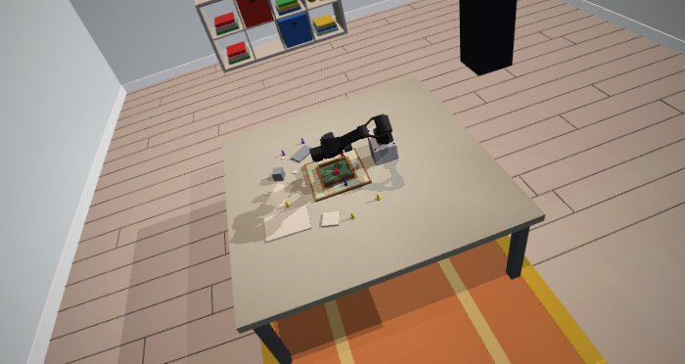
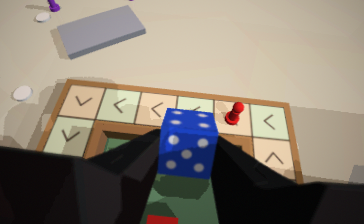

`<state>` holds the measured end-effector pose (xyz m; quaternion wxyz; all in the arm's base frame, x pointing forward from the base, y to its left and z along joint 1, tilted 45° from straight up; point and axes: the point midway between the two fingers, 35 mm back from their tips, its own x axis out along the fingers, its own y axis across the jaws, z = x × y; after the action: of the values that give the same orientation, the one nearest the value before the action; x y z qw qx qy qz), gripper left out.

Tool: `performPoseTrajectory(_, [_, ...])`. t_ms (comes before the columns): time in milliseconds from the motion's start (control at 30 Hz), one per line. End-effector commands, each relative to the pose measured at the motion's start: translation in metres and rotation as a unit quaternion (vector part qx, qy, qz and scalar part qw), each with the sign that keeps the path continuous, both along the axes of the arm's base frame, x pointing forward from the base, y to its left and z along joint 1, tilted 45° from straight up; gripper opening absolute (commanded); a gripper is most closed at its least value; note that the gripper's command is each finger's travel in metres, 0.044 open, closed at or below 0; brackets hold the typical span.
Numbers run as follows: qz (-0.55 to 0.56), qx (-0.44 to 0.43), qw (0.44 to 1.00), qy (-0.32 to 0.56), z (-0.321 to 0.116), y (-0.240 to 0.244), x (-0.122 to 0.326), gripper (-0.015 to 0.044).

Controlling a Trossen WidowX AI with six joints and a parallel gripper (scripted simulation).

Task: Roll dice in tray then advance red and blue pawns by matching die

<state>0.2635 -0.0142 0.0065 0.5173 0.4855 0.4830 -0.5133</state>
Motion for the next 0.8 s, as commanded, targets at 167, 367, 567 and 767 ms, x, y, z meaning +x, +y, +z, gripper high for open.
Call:
performPoseTrajectory(167, [0.000, 0.000, 1.000, 0.000, 0.000, 0.000, 0.000, 0.0000])
performPoseTrajectory(367, [0.000, 0.000, 1.000, 0.000, 0.000, 0.000, 0.000, 0.0079])
performPoseTrajectory(567, [0.000, 0.000, 1.000, -0.001, 0.002, -0.002, 0.000, 0.0236])
performPoseTrajectory(767, [0.001, -0.005, 1.000, -0.006, 0.029, -0.029, 0.000, 0.0394])
